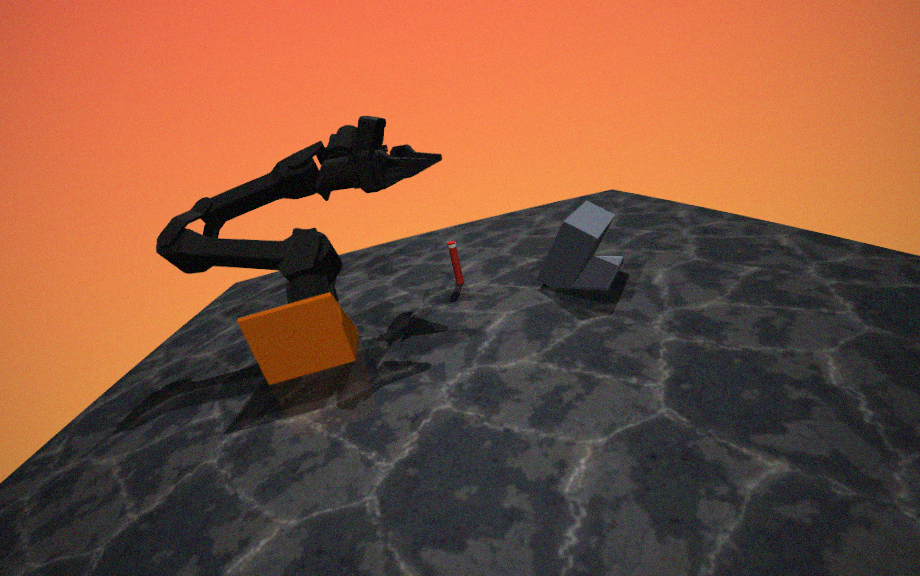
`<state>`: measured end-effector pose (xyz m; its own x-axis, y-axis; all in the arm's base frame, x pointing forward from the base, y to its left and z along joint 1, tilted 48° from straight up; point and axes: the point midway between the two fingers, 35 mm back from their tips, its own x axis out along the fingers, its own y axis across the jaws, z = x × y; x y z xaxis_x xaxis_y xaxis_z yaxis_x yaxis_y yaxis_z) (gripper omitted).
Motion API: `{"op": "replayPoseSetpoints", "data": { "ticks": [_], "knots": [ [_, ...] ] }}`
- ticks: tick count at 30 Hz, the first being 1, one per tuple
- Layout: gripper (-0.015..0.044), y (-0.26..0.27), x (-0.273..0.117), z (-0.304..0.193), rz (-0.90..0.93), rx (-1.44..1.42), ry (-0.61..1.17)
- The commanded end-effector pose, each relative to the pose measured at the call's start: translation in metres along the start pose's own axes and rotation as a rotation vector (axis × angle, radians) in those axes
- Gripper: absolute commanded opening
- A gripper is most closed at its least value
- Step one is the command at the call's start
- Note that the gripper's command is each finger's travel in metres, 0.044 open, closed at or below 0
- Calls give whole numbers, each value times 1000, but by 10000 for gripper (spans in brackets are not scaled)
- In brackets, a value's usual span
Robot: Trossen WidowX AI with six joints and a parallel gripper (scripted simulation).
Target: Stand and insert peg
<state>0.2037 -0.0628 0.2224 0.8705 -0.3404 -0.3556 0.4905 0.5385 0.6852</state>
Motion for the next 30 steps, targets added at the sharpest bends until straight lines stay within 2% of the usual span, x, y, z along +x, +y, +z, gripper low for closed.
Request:
{"op": "replayPoseSetpoints", "data": {
  "ticks": [1, 18, 30],
  "knots": [
    [440, -1, 3, -4, -24, -47, 52],
    [440, -16, 20, -44, -192, -282, 539],
    [440, -21, 23, -67, -216, -295, 928]
  ]
}}
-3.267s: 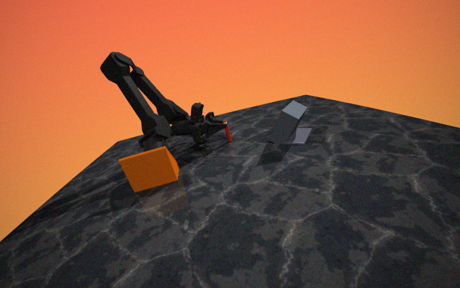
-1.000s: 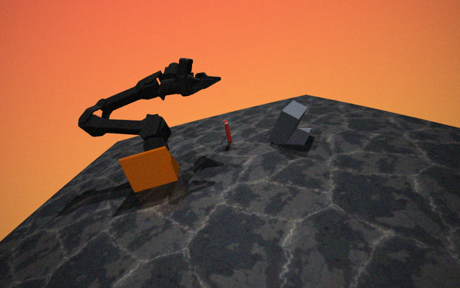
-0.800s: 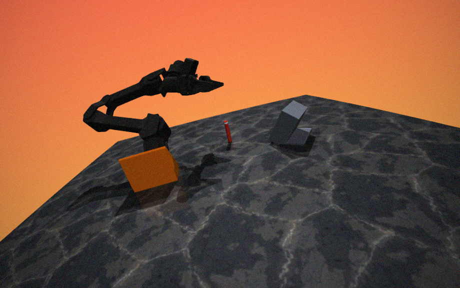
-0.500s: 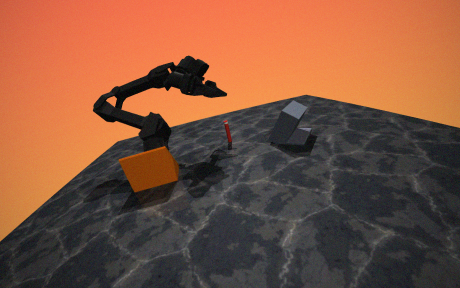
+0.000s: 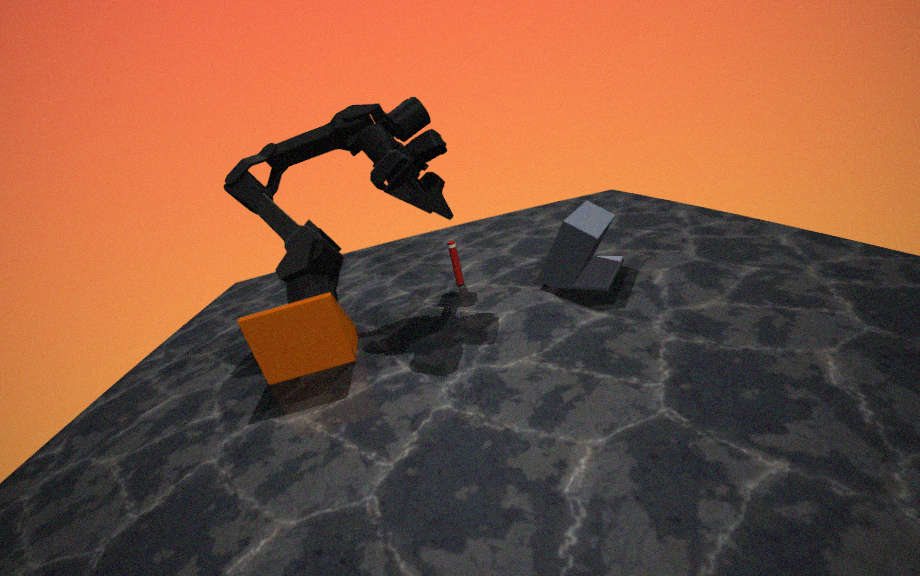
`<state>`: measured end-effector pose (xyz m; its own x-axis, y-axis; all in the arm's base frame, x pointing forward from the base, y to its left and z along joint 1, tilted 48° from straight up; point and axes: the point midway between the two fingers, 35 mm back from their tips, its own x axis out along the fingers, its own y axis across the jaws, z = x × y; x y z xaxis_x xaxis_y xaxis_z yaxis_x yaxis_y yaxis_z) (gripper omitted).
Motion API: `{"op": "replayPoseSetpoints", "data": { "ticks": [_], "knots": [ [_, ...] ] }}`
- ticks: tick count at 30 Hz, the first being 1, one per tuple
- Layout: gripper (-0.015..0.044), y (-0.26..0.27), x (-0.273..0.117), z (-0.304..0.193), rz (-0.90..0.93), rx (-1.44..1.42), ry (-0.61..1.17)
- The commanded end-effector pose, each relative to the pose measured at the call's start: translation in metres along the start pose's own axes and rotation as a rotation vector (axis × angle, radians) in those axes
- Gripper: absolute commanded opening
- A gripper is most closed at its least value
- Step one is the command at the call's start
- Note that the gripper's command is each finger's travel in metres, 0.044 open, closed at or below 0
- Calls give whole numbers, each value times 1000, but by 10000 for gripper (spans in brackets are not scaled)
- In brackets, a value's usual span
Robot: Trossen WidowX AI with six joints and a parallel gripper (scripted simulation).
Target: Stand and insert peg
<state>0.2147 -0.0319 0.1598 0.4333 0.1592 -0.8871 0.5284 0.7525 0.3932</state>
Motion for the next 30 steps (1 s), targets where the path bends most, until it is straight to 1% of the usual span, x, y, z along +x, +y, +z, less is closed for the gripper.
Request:
{"op": "replayPoseSetpoints", "data": {
  "ticks": [1, 10, 19, 22, 30],
  "knots": [
    [440, 1, 4, -1, 24, 5, 104],
    [440, 9, 9, -2, 140, 20, 372],
    [440, 22, 8, 7, 323, 57, 587],
    [440, 23, 8, 10, 356, 68, 614],
    [440, 24, 9, 9, 359, 59, 612]
  ]
}}
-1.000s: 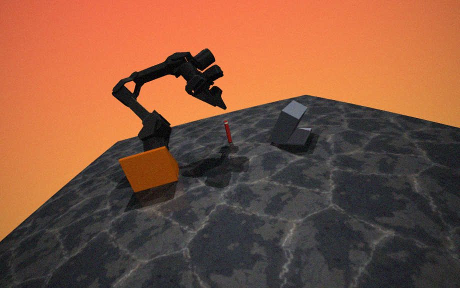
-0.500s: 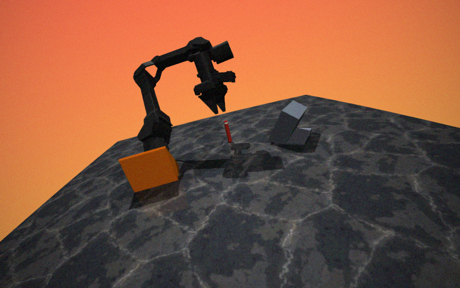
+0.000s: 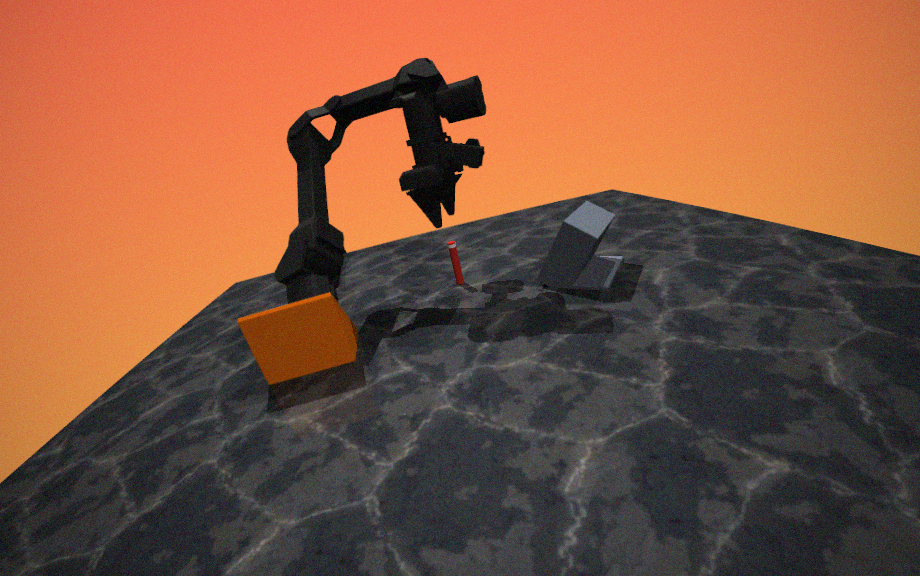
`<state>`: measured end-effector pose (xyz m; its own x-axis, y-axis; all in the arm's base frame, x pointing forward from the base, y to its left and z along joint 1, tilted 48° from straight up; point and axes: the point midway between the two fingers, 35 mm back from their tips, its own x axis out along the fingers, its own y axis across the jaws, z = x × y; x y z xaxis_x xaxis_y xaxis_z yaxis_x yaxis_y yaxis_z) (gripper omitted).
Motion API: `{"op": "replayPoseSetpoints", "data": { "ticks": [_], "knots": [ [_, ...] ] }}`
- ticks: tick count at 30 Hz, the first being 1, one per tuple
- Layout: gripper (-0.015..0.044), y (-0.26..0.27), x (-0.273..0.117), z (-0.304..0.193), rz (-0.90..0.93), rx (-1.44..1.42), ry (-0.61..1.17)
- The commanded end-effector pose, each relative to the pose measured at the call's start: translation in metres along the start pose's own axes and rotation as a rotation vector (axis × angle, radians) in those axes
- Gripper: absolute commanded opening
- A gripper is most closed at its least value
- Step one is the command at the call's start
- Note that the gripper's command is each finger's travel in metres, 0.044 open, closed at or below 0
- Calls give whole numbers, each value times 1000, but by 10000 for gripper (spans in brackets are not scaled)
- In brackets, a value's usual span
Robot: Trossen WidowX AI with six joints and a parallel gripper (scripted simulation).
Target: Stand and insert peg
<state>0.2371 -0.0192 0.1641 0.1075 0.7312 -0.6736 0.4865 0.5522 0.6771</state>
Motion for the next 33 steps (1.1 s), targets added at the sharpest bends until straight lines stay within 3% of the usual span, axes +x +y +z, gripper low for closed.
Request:
{"op": "replayPoseSetpoints", "data": {
  "ticks": [1, 33],
  "knots": [
    [440, 1, 4, 1, 4, -23, 0],
    [440, 1, 55, 3, 3, -90, -3]
  ]
}}
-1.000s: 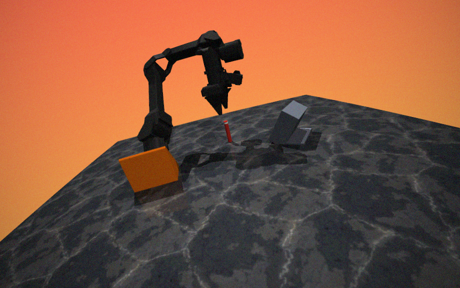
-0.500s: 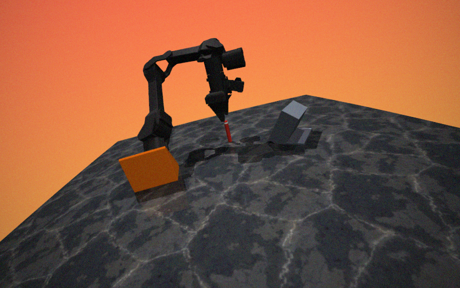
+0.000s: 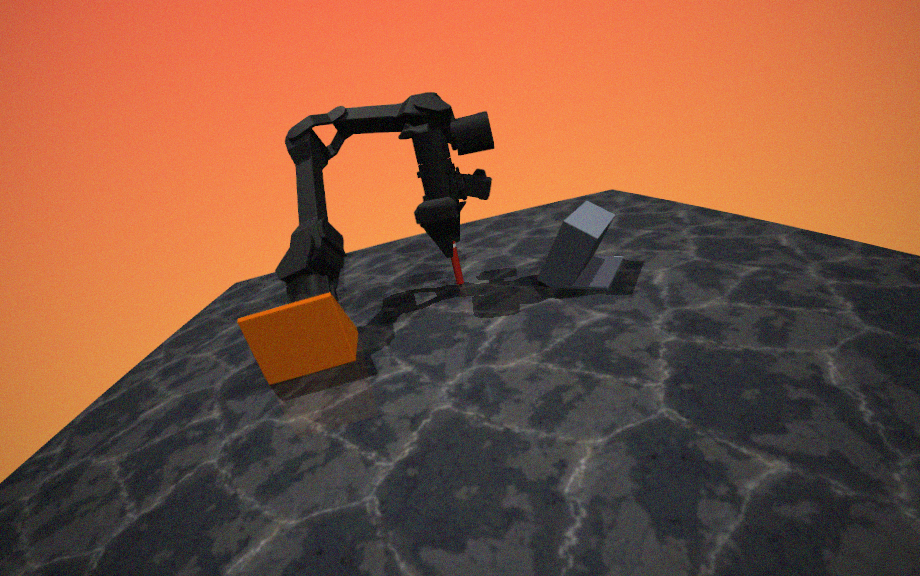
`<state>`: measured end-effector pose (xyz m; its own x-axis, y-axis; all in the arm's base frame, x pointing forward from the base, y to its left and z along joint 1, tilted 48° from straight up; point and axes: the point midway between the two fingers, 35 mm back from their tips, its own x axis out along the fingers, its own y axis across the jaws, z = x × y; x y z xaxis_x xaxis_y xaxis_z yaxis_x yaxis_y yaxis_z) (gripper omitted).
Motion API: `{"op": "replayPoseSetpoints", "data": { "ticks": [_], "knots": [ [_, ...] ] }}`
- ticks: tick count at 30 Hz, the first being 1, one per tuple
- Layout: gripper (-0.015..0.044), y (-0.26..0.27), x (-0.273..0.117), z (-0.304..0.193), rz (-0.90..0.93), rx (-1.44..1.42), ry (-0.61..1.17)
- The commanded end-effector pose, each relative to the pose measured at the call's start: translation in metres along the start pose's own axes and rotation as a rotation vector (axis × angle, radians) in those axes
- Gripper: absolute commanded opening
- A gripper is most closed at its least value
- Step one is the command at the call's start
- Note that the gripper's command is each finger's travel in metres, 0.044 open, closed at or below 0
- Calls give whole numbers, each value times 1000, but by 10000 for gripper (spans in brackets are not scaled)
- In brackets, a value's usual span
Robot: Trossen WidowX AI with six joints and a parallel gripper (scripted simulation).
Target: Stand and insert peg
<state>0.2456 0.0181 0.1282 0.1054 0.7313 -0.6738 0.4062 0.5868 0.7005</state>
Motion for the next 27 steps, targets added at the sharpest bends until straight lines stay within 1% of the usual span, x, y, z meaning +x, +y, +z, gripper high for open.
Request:
{"op": "replayPoseSetpoints", "data": {
  "ticks": [1, 16, 27],
  "knots": [
    [440, 1, 4, 0, 4, 0, -5],
    [440, 2, 28, -2, 9, -1, -3],
    [151, 1, 26, -2, 4, -1, 1]
  ]
}}
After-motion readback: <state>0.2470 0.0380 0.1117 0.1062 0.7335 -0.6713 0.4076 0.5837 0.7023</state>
